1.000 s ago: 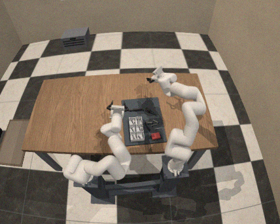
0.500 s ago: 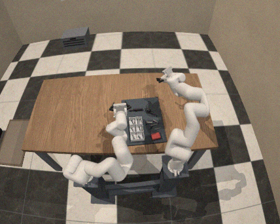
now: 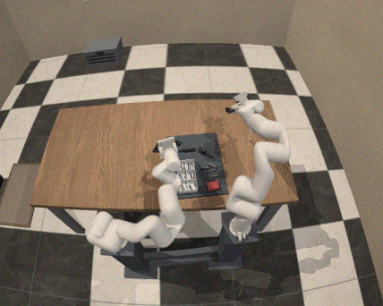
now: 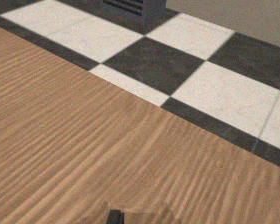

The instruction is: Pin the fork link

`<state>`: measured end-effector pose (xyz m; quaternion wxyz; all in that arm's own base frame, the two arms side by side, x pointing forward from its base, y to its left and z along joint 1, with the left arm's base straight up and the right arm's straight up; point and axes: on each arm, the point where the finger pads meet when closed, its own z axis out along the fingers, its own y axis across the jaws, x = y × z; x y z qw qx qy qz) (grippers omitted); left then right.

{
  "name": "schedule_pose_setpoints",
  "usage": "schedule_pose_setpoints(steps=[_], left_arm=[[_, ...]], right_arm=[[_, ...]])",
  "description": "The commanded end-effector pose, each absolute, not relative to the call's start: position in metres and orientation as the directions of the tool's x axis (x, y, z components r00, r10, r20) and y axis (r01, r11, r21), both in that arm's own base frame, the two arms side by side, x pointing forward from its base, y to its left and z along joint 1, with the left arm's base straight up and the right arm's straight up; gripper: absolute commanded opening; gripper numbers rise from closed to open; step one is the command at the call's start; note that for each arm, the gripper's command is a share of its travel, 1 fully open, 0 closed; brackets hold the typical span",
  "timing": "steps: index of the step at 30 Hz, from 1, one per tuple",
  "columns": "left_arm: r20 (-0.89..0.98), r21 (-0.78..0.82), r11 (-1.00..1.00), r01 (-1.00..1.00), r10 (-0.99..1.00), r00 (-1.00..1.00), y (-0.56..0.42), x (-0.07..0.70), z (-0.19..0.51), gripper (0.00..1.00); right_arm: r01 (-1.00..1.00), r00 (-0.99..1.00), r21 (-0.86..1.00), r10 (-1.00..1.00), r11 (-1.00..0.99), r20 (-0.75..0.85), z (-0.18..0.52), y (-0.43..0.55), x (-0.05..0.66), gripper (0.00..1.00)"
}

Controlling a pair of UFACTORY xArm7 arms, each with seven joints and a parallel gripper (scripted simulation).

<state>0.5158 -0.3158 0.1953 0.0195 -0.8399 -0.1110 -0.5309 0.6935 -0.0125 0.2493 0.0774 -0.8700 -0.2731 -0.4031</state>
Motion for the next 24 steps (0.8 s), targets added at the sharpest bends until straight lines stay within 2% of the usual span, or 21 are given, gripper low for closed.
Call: schedule_pose_setpoints(steps=[1, 24], left_arm=[[0.865, 0.123, -0.948, 0.295, 0.248, 0.437, -0.32, 0.519, 0.19, 1.0], [0.692, 0.229, -0.788, 0.572, 0.545, 0.474, -0.337, 0.535, 0.163, 1.0]], right_arm=[[0.514, 0.551, 0.078, 0.398, -0.854, 0.733, 0.252, -0.031, 0.688, 1.0], [0.413, 0.649, 0.037, 0.323, -0.91, 0.689, 0.248, -0.1, 0.663, 1.0]])
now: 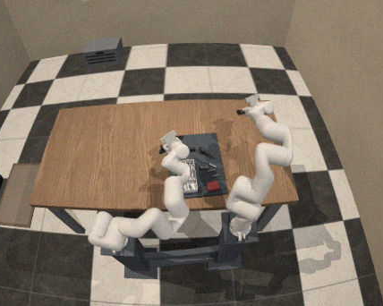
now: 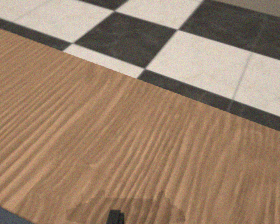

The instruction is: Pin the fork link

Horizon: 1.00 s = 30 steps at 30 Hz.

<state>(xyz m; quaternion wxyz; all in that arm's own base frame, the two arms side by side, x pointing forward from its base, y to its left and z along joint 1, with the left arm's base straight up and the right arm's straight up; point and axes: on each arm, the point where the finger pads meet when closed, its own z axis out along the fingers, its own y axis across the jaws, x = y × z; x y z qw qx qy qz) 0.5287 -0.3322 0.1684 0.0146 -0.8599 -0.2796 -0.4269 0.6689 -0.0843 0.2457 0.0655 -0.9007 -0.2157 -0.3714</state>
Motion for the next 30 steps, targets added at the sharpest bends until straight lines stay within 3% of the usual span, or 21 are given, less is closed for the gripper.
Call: schedule_pose_setpoints(steps=[1, 30], left_arm=[[0.682, 0.231, -0.778, 0.584, 0.558, 0.473, -0.338, 0.536, 0.162, 1.0], [0.343, 0.212, -0.406, 0.889, 0.882, 0.321, -0.363, 0.555, 0.123, 1.0]], right_arm=[[0.408, 0.653, 0.036, 0.319, -0.912, 0.687, 0.248, -0.102, 0.662, 1.0], [0.256, 0.759, -0.01, 0.194, -0.967, 0.622, 0.244, -0.182, 0.619, 1.0]])
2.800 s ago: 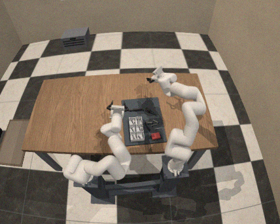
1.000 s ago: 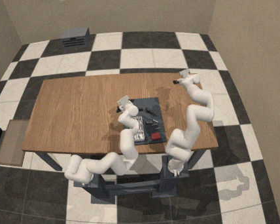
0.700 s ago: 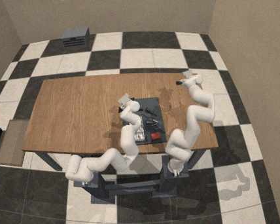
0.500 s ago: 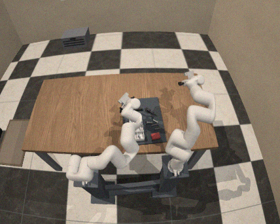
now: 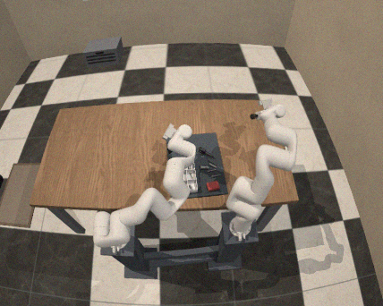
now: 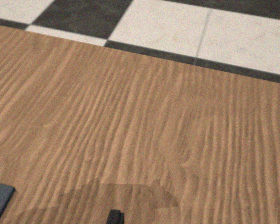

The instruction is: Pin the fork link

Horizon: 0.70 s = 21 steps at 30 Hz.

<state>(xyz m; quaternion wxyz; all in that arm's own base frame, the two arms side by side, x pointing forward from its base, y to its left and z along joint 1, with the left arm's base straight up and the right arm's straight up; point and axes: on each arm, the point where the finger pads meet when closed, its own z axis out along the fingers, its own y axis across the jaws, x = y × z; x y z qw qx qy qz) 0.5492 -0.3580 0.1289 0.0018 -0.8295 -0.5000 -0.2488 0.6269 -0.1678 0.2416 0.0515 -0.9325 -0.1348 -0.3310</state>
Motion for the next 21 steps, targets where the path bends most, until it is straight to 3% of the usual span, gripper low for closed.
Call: schedule_pose_setpoints(steps=[1, 21], left_arm=[[0.329, 0.207, -0.39, 0.897, 0.891, 0.311, -0.364, 0.556, 0.121, 1.0], [0.088, 0.079, -0.095, 0.992, 0.992, 0.088, -0.381, 0.569, 0.094, 1.0]], right_arm=[[0.25, 0.762, -0.012, 0.189, -0.968, 0.619, 0.244, -0.185, 0.617, 1.0], [0.129, 0.818, -0.04, 0.084, -0.991, 0.569, 0.242, -0.236, 0.58, 1.0]])
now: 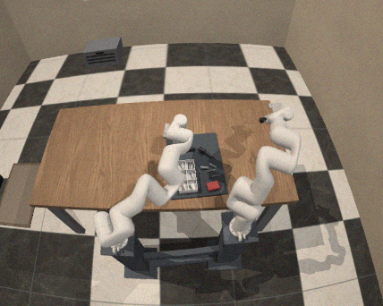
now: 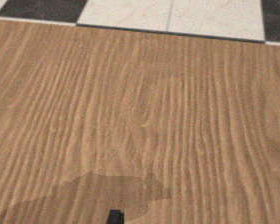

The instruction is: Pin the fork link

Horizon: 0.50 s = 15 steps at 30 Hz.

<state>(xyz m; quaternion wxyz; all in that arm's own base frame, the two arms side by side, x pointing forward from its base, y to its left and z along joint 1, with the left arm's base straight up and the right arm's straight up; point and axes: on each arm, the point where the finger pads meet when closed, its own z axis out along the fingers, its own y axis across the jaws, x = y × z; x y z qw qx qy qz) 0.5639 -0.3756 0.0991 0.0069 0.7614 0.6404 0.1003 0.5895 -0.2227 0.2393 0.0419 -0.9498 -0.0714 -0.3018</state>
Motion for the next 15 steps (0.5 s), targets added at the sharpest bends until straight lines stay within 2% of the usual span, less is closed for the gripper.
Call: schedule_pose_setpoints(steps=[1, 15], left_arm=[[0.077, 0.07, -0.081, 0.994, 0.994, 0.075, -0.382, 0.57, 0.092, 1.0], [-0.002, 0.004, 0.022, 1.0, 1.0, -0.022, -0.388, 0.574, 0.082, 1.0]], right_arm=[[0.122, 0.821, -0.041, 0.078, -0.992, 0.566, 0.242, -0.239, 0.578, 1.0], [0.031, 0.849, -0.057, -0.004, -0.998, 0.529, 0.241, -0.271, 0.549, 1.0]])
